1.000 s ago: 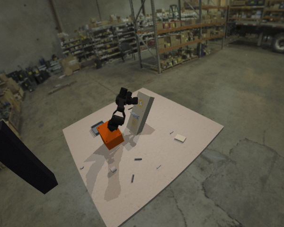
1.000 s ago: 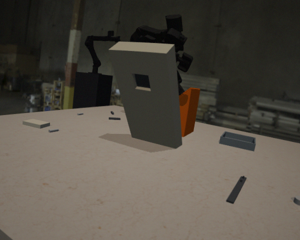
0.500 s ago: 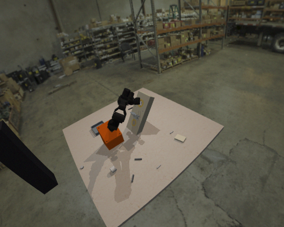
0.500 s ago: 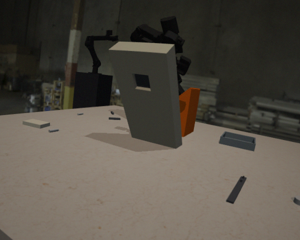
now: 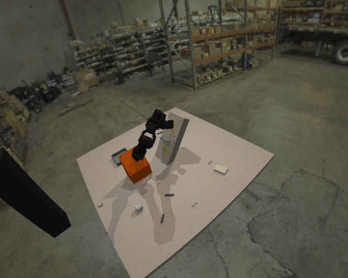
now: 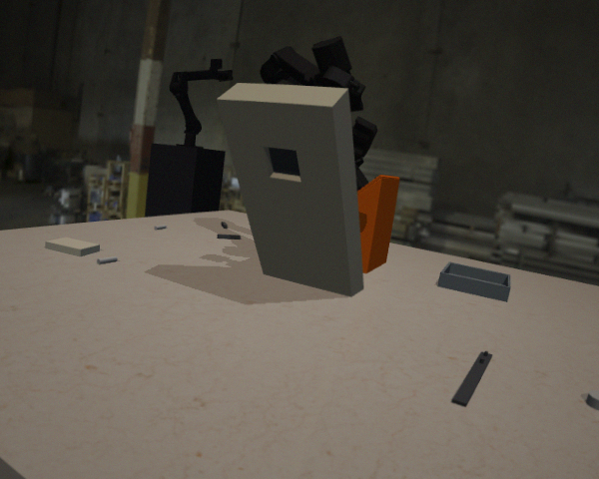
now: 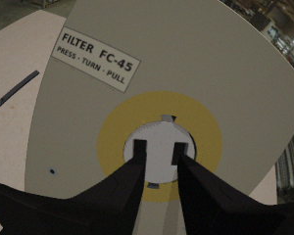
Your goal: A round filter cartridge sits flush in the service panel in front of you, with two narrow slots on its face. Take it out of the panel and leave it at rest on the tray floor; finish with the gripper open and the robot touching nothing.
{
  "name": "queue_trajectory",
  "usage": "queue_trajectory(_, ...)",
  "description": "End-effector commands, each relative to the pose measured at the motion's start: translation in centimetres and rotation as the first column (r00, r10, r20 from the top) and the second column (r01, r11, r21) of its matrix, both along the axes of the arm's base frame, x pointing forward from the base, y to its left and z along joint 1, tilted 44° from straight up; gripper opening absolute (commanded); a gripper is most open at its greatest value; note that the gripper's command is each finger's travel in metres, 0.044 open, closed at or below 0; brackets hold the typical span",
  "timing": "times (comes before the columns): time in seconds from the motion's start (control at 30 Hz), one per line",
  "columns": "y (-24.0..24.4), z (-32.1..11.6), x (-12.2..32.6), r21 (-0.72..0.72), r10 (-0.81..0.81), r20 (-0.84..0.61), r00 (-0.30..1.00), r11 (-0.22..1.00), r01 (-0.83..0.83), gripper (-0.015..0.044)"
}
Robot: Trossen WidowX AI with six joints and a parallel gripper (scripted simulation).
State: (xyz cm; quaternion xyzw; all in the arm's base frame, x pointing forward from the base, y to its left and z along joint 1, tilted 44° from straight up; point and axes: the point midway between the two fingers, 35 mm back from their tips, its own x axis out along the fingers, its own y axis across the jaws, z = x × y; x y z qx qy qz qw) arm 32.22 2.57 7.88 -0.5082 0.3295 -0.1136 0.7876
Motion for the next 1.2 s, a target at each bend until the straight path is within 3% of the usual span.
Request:
queue_trajectory(0.0,-0.03,-0.27,-0.08,-0.003,0.005,-0.008,1.0,1.0,-0.005,0.0094)
queue_trajectory(1.17,-0.09,-0.25,0.28,-0.003,0.005,-0.008,1.0,1.0,-0.005,0.0094)
